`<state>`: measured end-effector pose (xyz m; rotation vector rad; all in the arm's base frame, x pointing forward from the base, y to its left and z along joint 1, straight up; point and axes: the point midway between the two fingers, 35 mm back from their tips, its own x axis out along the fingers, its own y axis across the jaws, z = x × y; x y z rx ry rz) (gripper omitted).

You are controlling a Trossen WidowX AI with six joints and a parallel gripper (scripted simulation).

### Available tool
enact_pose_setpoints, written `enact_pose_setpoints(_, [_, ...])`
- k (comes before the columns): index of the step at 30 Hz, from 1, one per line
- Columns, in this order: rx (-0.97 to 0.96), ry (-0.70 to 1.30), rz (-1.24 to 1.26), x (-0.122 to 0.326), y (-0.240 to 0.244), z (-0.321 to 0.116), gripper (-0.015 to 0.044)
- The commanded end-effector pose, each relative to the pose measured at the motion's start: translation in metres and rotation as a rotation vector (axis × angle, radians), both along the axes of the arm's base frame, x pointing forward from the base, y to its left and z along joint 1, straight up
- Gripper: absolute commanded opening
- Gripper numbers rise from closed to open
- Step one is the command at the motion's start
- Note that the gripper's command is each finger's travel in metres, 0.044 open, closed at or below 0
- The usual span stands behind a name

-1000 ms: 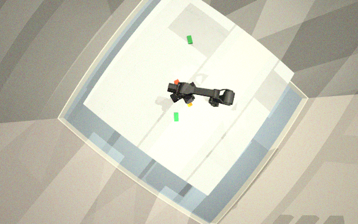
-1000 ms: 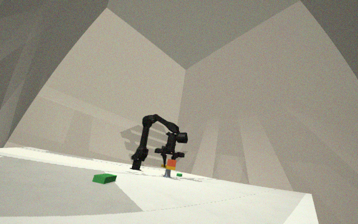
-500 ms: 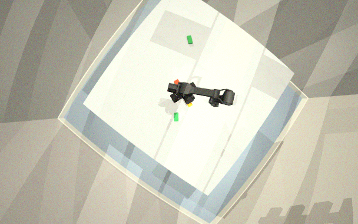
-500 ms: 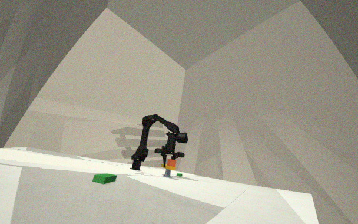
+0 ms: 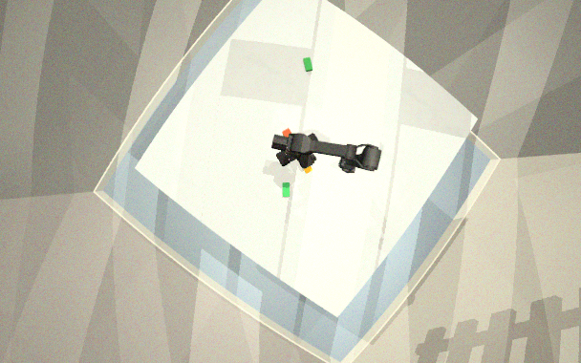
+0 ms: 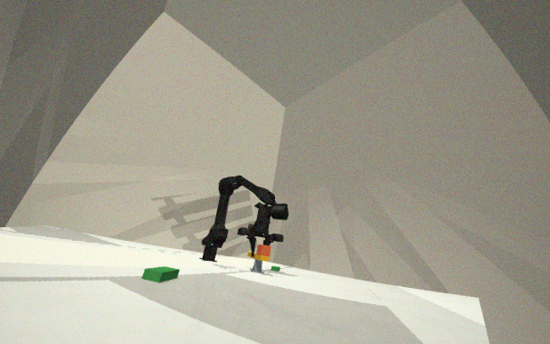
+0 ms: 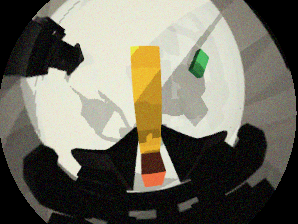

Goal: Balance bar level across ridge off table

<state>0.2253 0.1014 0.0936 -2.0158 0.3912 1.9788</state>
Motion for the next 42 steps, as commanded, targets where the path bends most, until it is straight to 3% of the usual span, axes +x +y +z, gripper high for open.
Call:
enact_pose_setpoints(1, [0.000,0.000,0.000,0.0000,0.0000,0.0000,0.0131])
enact_pose_setpoints(3, [0.000,0.000,0.000,0.0000,0.0000,0.0000,0.0167])
enact_pose_setpoints(42, [0.000,0.000,0.000,0.0000,0.0000,0.0000,0.0173])
